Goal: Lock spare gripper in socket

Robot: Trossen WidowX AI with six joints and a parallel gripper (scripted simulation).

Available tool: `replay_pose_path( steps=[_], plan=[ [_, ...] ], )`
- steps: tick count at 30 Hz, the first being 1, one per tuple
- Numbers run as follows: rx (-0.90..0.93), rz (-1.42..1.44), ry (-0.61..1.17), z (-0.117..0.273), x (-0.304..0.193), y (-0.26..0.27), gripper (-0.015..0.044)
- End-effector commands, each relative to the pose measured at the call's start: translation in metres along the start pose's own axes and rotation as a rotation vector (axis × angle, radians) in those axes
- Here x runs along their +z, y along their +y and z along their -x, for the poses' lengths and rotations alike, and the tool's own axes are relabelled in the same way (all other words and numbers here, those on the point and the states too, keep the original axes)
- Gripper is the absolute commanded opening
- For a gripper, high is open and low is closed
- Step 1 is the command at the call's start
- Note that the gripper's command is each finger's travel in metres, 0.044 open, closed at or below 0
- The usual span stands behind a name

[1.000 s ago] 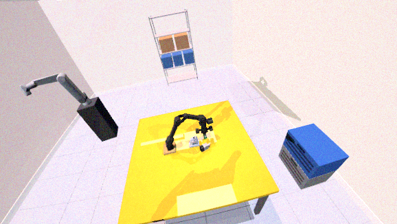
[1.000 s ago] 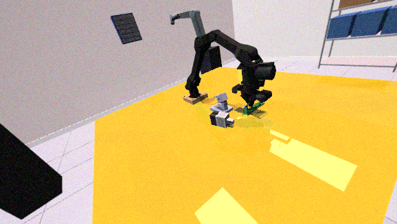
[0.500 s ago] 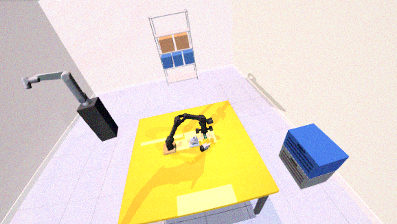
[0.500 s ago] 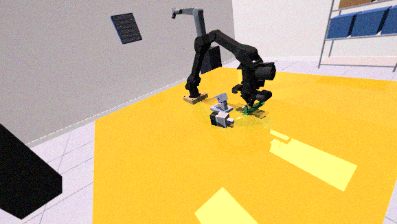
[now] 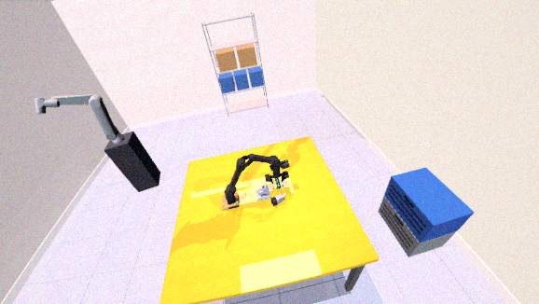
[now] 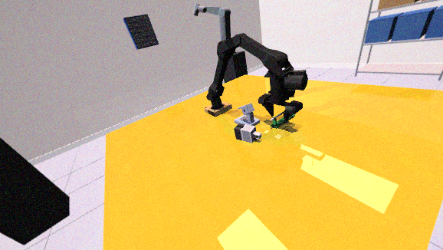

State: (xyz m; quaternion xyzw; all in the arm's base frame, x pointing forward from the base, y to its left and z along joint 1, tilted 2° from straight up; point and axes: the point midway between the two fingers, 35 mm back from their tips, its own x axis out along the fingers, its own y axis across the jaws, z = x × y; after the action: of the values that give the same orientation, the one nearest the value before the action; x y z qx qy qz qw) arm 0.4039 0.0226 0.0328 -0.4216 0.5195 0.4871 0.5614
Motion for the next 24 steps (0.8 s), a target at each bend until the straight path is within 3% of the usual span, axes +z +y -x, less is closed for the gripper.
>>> replay_pose_path(
  steps=[1, 24],
  plan=[
    [-0.005, 0.0, -0.001, 0.011, 0.001, 0.0, 0.044],
    [0.038, -0.006, 0.007, 0.059, 0.004, 0.008, 0.044]
  ],
)
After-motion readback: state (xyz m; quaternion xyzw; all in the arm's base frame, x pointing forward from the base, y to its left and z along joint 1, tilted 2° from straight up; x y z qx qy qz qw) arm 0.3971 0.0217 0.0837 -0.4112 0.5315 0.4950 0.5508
